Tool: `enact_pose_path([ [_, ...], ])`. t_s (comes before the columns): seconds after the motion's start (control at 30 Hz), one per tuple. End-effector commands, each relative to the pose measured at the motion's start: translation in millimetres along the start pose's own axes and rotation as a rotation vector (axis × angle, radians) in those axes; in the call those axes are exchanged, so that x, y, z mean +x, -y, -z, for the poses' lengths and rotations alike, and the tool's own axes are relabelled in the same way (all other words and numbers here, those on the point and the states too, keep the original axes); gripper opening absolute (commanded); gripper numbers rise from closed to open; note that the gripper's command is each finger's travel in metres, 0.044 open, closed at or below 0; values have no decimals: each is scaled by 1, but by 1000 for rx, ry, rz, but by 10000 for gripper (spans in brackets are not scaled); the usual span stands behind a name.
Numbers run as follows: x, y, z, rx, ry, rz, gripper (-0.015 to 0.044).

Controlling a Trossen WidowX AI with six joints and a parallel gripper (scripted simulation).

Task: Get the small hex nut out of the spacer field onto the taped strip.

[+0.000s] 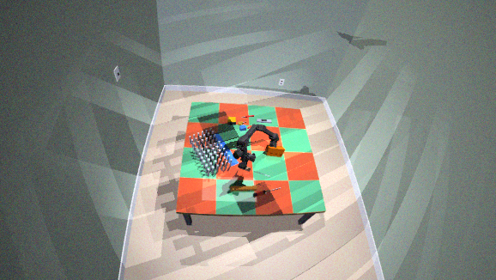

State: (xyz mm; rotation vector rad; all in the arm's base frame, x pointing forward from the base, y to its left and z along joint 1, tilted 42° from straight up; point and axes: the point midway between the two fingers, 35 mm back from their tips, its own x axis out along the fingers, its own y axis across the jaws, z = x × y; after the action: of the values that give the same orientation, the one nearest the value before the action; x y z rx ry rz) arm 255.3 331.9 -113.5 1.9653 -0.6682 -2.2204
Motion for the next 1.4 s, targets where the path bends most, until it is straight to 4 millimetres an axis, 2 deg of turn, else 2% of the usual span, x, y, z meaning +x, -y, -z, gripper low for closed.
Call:
enact_pose_path([
  [0.0,2,0,2,-5,-3,3,0],
  [1.37,32,-5,13,-5,-5,4,0],
])
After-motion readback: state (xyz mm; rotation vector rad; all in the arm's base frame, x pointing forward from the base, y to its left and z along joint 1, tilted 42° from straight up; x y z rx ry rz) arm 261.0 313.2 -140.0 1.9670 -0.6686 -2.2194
